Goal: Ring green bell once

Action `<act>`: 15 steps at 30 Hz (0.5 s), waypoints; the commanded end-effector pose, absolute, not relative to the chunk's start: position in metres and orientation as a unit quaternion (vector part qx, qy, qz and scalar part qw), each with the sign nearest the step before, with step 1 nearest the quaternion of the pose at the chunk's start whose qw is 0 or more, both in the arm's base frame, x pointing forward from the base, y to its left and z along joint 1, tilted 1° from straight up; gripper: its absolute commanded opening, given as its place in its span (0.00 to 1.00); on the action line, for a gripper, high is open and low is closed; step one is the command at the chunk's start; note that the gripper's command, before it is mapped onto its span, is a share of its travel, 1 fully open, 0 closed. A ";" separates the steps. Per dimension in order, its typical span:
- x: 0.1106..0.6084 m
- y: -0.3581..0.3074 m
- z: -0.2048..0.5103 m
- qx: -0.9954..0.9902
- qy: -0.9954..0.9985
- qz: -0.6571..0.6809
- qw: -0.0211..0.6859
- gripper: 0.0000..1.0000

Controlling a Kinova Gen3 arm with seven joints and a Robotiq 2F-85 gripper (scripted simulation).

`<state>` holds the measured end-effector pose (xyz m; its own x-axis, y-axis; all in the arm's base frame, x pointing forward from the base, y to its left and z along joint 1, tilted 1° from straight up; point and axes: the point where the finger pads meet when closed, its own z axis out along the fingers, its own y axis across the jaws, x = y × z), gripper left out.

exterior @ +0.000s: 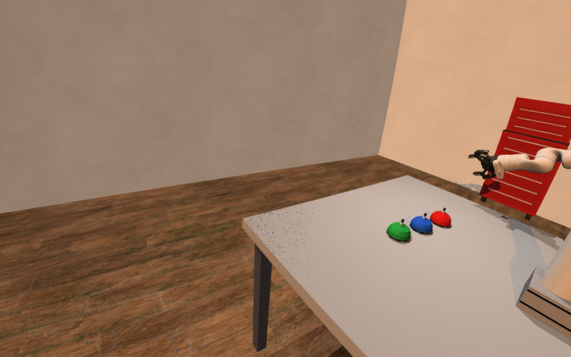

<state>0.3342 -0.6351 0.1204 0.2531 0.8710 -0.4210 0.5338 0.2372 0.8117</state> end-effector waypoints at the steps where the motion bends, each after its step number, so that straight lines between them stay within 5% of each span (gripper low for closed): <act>1: 0.387 -0.616 0.119 0.604 0.592 0.182 0.503 1.00; 15: 0.512 -0.474 0.088 0.736 0.542 0.248 0.322 1.00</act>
<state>0.4786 -0.5007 0.0831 0.3385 0.9408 0.0160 0.6192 -0.2355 0.7491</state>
